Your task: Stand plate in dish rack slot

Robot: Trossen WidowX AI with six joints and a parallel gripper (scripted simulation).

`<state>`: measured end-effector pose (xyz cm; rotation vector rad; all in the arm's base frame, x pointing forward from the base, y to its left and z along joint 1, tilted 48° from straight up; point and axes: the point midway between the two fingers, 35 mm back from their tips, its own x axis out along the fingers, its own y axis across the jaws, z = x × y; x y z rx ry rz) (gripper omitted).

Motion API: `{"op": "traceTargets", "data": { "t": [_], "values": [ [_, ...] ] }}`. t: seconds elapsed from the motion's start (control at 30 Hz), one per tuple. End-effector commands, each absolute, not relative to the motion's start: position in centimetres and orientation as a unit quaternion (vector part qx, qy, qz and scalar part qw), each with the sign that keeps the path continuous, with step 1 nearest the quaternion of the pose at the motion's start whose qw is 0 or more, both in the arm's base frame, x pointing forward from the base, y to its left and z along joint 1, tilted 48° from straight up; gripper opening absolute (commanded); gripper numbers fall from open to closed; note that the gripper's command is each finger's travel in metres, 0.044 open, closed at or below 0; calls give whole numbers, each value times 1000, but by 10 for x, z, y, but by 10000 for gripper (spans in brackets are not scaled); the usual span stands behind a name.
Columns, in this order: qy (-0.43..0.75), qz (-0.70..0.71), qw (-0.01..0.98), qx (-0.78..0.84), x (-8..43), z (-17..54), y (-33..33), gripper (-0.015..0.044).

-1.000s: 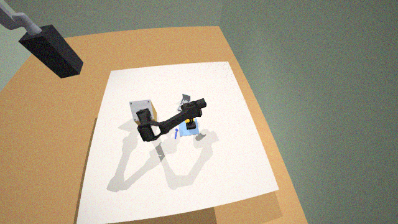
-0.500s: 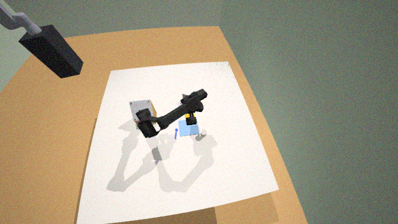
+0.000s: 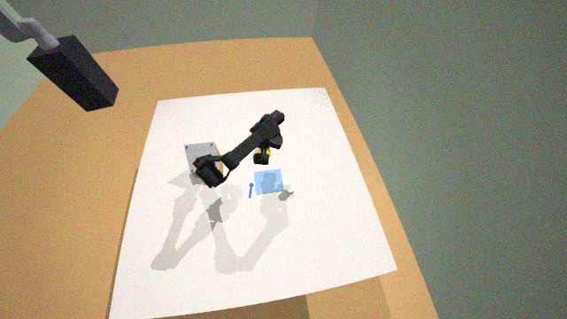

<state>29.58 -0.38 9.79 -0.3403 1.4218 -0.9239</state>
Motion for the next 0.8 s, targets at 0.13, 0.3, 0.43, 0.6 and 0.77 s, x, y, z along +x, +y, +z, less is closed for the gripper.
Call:
{"op": "traceTargets", "data": {
  "t": [0.13,0.3,0.43,0.6,0.77],
  "values": [
    [574,-485,656,-72,258,51,39,0],
    [572,-487,656,-70,257,51,39,0],
    [579,-483,653,-70,257,49,38,0],
    [628,-450,632,-68,252,37,30,0],
    [673,-408,613,-63,248,25,22,0]
  ]
}}
